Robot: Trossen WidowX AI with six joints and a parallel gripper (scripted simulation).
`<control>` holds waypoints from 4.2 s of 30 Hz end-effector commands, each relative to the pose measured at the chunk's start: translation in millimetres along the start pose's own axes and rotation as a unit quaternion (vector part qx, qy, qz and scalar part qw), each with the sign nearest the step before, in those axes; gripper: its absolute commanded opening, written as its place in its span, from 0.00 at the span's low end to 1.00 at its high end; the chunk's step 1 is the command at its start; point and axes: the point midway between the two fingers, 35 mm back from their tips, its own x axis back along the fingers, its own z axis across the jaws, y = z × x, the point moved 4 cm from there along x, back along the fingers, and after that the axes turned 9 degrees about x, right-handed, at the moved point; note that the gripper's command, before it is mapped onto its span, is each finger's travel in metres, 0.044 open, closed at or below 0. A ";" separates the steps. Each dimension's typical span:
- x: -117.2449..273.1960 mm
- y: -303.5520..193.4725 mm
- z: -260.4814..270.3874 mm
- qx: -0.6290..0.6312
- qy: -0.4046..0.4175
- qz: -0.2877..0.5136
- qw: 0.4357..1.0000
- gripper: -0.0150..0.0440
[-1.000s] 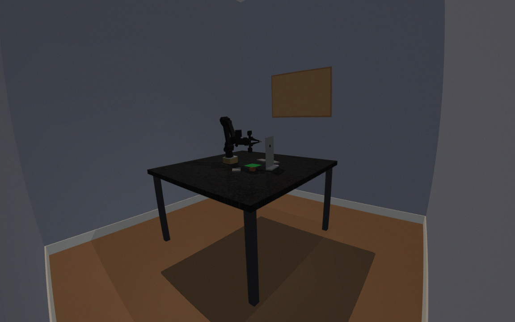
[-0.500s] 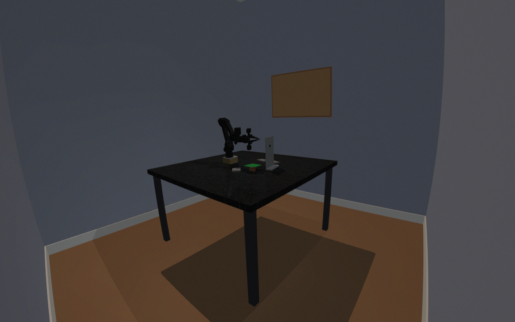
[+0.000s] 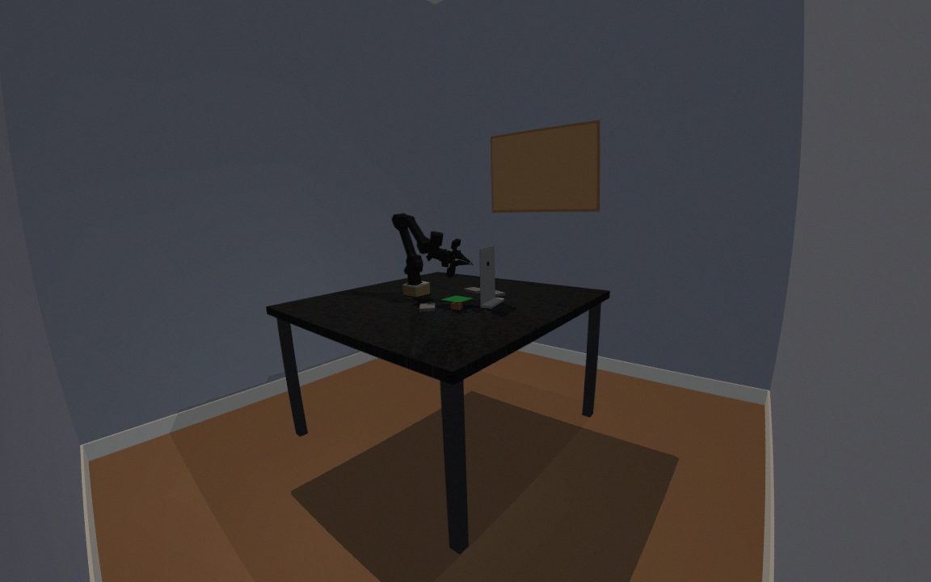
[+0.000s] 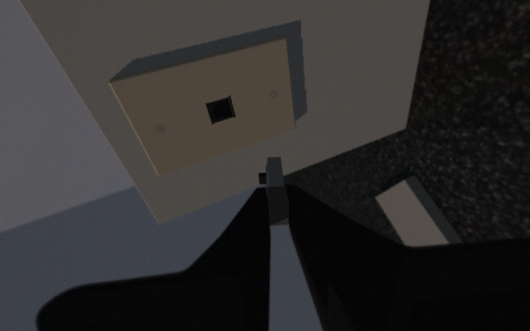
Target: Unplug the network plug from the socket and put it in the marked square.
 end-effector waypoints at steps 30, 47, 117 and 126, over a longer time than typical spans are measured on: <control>27.2 -45.2 -79.0 -0.001 -0.343 -0.091 0.935 0.25; 19.5 -44.5 -95.0 -0.002 -0.343 -0.091 0.935 0.25; 11.9 -43.3 -137.0 -0.006 -0.344 -0.091 0.935 0.52; 15.8 -44.4 -132.6 -0.006 -0.344 -0.090 0.935 0.52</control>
